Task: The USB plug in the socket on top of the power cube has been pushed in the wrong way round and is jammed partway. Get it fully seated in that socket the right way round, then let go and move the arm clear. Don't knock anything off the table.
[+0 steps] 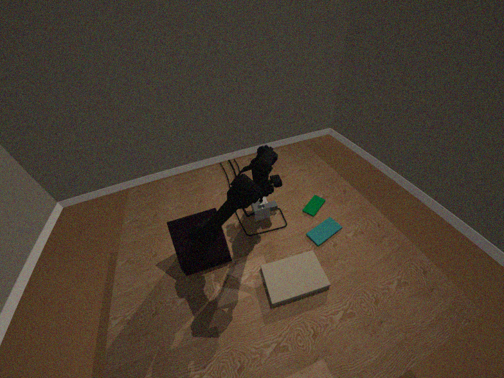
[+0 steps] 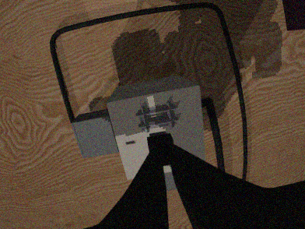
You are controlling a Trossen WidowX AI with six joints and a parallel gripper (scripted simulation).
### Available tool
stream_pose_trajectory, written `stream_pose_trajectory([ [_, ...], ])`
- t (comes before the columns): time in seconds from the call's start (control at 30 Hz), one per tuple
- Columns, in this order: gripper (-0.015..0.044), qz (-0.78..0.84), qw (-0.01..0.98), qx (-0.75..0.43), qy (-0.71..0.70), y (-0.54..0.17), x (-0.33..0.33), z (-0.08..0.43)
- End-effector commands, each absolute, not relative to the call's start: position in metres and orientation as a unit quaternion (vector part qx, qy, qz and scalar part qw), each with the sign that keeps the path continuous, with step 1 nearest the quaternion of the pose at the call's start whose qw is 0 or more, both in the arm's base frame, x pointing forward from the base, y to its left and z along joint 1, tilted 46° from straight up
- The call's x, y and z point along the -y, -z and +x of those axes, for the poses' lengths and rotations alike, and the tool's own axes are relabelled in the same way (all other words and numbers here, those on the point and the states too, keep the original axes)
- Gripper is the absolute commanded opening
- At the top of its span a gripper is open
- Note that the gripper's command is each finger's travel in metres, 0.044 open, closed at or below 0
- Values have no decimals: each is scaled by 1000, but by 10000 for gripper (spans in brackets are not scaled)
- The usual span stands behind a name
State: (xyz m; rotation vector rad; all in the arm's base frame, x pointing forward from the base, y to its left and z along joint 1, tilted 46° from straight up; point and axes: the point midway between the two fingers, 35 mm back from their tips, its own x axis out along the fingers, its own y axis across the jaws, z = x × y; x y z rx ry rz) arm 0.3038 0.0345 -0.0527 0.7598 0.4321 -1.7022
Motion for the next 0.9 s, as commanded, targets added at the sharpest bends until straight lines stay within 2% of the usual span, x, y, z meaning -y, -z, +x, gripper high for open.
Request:
stream_pose_trajectory([
  [0.0,0,317,578,-185,729,53,-32,301],
  [0.87,0,310,580,-184,730,54,-29,300],
])
